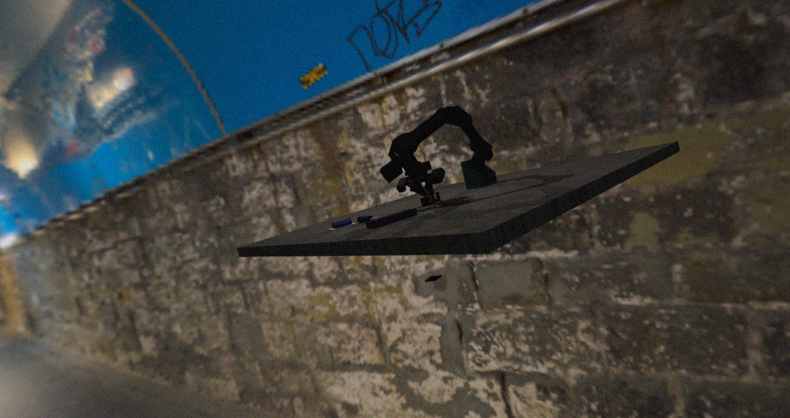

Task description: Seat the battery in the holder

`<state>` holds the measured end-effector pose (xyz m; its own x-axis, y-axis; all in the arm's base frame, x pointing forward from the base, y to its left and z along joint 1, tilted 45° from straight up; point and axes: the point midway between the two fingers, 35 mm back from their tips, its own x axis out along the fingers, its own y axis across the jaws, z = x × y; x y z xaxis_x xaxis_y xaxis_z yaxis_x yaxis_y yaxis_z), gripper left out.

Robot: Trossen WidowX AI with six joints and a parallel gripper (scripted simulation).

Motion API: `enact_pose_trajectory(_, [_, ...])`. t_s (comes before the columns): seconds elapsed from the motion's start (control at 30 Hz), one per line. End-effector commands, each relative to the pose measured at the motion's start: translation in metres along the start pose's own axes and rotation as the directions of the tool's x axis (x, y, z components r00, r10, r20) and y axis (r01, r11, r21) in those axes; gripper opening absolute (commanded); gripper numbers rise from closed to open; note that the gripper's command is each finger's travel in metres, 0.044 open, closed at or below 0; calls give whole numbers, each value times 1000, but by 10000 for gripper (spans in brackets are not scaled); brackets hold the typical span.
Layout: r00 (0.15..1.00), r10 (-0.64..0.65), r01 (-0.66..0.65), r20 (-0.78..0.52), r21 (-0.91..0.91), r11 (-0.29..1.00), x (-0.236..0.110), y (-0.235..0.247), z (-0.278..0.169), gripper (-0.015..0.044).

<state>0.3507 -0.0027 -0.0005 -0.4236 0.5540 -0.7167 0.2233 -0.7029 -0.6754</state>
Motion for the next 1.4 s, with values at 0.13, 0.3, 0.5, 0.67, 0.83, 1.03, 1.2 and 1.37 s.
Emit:
enact_pose_trajectory(0.13, [1000,4,-4,-27,-7,1000,-4,0,-7,73])
enact_pose_trajectory(0.3, [1000,4,-5,-31,-7,1000,-5,0,-8,73])
enact_pose_trajectory(0.5, [999,5,-5,-36,-7,1000,-5,0,-8,73])
enact_pose_trajectory(0.67, [998,6,-6,-58,-5,1000,-4,1,-8,73])
enact_pose_trajectory(0.83, [997,7,-8,-81,-3,1000,-3,2,-8,73])
enact_pose_trajectory(1.03, [994,9,-9,-109,-1,1000,-2,3,-9,73])
enact_pose_trajectory(1.2, [991,10,-10,-132,0,1000,-1,3,-9,73])
enact_pose_trajectory(1.37, [988,12,-11,-155,2,1000,0,4,-9,73])
